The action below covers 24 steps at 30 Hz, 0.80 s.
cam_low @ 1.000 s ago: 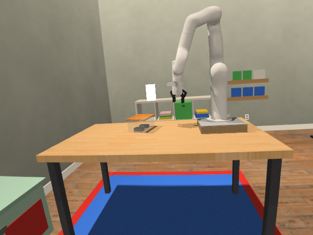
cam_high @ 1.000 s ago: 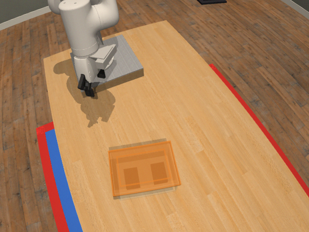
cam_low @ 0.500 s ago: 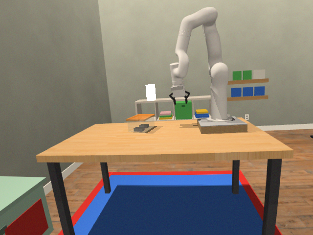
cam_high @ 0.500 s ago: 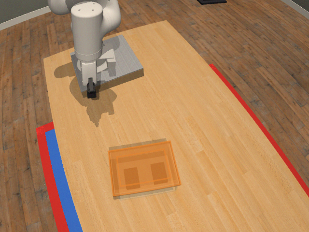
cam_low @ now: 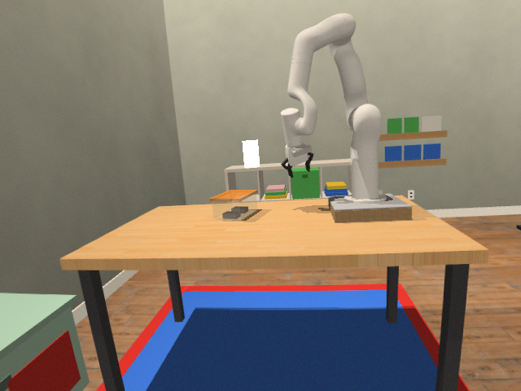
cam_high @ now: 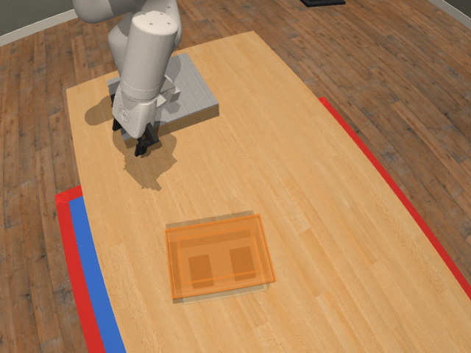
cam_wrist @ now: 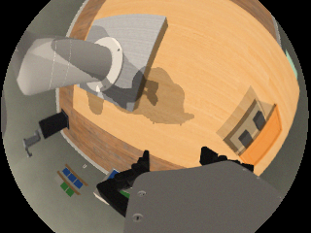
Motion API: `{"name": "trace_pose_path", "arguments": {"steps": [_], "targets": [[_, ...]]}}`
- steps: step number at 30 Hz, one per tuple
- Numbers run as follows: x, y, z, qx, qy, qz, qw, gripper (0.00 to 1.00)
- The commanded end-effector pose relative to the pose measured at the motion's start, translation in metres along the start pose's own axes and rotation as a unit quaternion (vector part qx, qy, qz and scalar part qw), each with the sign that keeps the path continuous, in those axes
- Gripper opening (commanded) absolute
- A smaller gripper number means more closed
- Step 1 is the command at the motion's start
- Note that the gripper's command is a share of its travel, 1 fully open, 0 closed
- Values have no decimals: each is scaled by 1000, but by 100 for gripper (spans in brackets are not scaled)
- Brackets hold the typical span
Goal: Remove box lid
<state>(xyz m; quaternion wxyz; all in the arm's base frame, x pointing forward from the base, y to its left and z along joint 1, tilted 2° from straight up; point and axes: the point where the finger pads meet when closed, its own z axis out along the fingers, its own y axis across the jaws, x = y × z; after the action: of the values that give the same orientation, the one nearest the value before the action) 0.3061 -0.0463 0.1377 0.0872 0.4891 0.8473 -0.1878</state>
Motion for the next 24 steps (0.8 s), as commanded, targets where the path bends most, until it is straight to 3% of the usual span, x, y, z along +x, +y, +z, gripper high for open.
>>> {"name": "trace_pose_path", "arguments": {"steps": [1,2,3,5,6,8,9,11,12,14,15,19,20,21,22,24], "targets": [[-11,5,4,2,-50,-106,993,100],[-11,5,4,2,-50,-106,993,100],[-17,10,6,4,-73,-164,984,100],[-17,10,6,4,-73,-164,984,100],[-23,17,7,7,-97,-222,970,100],[-23,17,7,7,-97,-222,970,100],[-29,25,7,8,-121,-278,953,100],[-29,25,7,8,-122,-279,953,100],[-34,35,7,9,-145,-333,932,100],[-34,35,7,9,-146,-334,931,100],[-37,45,6,10,-169,-386,907,100],[-37,45,6,10,-169,-386,907,100],[-40,57,5,11,-193,-436,879,100],[-40,57,5,11,-193,-436,879,100],[-42,69,3,10,-216,-482,849,100],[-42,69,3,10,-216,-482,849,100]]}}
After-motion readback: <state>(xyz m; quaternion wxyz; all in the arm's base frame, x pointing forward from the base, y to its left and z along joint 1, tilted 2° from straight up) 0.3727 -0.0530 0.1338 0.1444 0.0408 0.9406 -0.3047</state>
